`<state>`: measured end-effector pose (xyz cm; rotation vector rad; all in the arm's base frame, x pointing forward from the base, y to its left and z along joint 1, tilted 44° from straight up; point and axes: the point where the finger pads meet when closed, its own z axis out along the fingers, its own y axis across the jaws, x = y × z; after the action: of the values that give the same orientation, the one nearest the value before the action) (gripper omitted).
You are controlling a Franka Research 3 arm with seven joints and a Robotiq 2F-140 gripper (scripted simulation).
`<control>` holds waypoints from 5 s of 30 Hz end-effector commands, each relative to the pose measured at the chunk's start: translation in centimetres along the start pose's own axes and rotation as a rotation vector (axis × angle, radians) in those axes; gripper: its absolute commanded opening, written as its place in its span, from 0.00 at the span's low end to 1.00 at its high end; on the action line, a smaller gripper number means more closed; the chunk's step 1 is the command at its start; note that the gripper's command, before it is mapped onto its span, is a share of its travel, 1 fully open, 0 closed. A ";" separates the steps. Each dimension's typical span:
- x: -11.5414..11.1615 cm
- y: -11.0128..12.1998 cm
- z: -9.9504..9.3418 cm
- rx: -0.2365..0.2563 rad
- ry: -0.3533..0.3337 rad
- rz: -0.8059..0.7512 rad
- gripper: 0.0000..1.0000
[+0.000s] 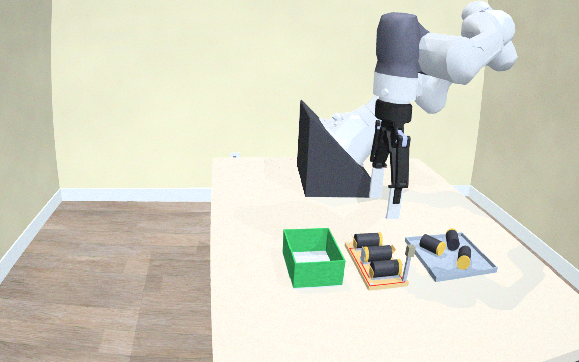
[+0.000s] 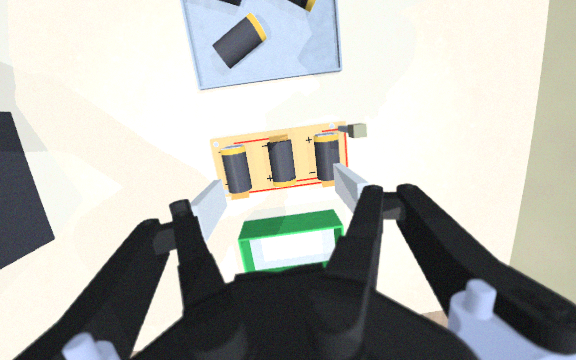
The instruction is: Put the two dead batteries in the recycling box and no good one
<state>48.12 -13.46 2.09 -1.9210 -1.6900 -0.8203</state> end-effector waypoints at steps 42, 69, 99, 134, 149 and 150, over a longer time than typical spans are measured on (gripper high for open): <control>-0.1 -6.1 6.2 -0.005 -0.001 -0.003 0.29; -0.1 -6.1 6.2 -0.005 -0.001 -0.003 0.29; -0.2 -6.0 6.2 -0.005 -0.001 -0.003 0.29; -0.2 -5.9 9.8 -0.005 -0.001 -0.003 0.29; -0.2 -5.9 10.7 -0.005 -0.001 -0.003 0.29; -0.2 -5.9 10.7 -0.005 -0.001 -0.003 0.29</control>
<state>43.56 -5.38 -5.95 -1.9232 -1.6845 -0.8223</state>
